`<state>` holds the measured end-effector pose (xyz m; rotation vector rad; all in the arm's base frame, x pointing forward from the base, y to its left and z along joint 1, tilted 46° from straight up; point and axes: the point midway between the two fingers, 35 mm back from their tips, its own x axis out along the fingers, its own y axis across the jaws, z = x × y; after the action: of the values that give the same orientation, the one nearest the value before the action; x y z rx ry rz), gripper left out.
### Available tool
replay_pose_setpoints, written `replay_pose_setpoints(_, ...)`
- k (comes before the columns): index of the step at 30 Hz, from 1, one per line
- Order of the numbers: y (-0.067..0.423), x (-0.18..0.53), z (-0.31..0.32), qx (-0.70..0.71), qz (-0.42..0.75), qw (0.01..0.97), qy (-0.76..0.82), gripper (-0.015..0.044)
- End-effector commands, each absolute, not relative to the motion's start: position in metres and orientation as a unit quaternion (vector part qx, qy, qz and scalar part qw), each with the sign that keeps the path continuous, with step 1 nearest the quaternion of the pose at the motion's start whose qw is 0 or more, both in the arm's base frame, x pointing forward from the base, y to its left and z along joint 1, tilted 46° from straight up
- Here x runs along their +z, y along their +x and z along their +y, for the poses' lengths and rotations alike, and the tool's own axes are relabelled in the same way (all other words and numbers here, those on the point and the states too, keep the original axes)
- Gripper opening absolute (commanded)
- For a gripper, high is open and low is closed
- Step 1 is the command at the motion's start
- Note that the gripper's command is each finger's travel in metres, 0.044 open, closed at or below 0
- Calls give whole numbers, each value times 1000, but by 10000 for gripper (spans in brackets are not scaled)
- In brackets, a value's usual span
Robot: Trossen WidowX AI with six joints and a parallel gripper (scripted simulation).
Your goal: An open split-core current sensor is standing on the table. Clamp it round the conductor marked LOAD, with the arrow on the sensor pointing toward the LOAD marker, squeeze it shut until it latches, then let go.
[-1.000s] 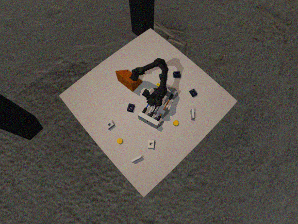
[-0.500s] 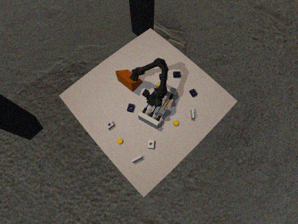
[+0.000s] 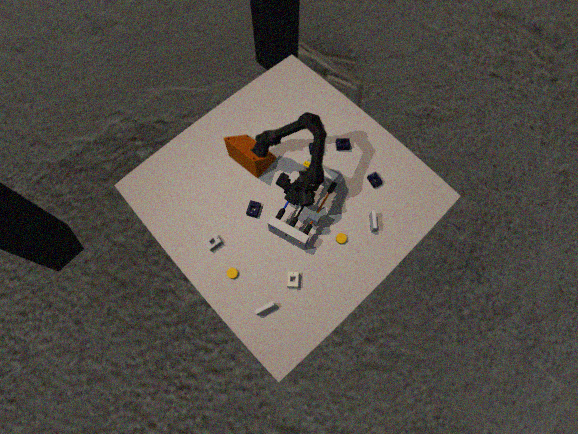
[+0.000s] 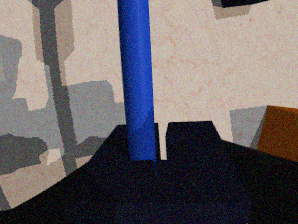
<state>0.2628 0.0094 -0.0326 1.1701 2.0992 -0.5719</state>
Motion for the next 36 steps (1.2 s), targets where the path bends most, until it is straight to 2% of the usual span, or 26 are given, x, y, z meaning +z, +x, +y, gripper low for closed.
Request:
replay_pose_setpoints(1, 251, -31, 1, -236, 809, 314, 437, 0)
replay_pose_setpoints(20, 251, -31, 1, -236, 809, 314, 437, 0)
replay_pose_setpoints(21, 263, -33, 9, -218, 801, 330, 450, 0)
replay_pose_setpoints(32, 263, -29, 4, -181, 720, 348, 573, 0)
replay_pose_setpoints(36, 263, -30, 6, -183, 728, 346, 563, 0)
